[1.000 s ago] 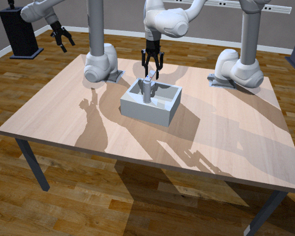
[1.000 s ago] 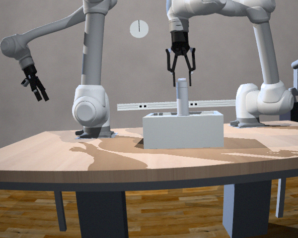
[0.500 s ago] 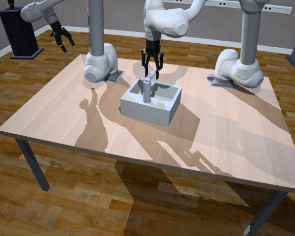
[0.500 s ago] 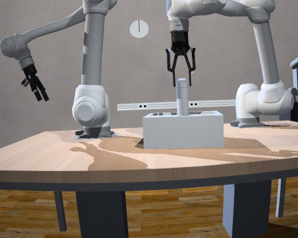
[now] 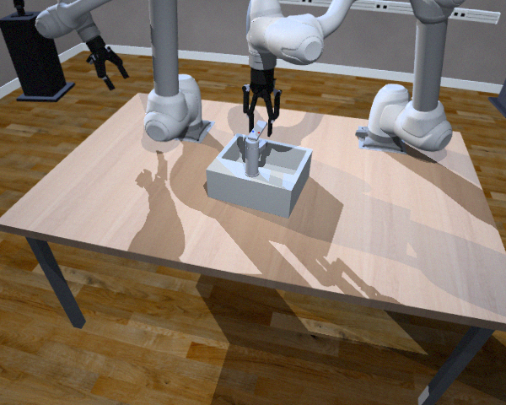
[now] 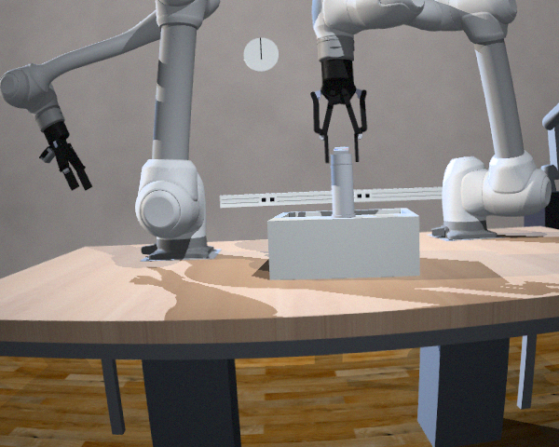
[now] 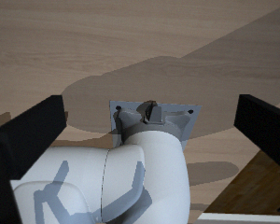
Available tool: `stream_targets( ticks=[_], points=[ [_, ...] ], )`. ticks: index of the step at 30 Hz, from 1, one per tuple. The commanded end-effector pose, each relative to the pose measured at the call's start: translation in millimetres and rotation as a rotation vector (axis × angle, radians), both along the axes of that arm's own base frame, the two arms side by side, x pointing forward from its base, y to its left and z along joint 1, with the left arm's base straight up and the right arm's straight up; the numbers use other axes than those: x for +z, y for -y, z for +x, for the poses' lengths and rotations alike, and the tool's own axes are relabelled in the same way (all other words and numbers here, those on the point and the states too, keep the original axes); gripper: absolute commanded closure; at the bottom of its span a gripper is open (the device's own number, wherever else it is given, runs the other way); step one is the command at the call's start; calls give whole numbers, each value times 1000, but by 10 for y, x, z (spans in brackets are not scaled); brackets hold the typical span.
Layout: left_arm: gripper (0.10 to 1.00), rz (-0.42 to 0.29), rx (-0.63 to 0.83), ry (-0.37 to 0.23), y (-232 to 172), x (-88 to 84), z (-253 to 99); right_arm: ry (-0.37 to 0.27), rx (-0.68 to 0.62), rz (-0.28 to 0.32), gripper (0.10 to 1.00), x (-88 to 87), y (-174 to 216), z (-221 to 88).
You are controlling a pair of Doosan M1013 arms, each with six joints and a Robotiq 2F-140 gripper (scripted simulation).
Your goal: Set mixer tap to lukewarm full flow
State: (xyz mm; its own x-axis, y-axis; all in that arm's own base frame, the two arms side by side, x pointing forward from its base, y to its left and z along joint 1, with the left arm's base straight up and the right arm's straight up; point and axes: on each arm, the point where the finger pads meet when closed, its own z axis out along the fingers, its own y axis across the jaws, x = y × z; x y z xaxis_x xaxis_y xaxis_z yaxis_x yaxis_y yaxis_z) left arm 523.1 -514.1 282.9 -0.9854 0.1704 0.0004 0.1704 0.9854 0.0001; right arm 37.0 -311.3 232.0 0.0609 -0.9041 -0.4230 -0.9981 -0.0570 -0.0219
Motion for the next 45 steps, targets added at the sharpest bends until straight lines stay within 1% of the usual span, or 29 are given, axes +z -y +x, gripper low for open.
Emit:
stream_targets(
  ticks=[1,16,20,25,27,42,45],
  points=[
    [618,-1,0,2,2,13,4,1,0,-1,98,6,4,2],
    [618,-1,0,2,2,22,4,1,0,-1,98,6,4,2],
    [618,-1,0,2,2,56,4,1,0,-1,98,6,4,2],
    [618,-1,0,2,2,145,4,1,0,-1,98,6,4,2],
    [618,-1,0,2,2,145,4,1,0,-1,98,6,4,2],
    [618,-1,0,2,1,552,3,1,0,-1,98,6,4,2],
    [618,-1,0,2,1,575,3,1,0,-1,98,6,4,2]
  ],
)
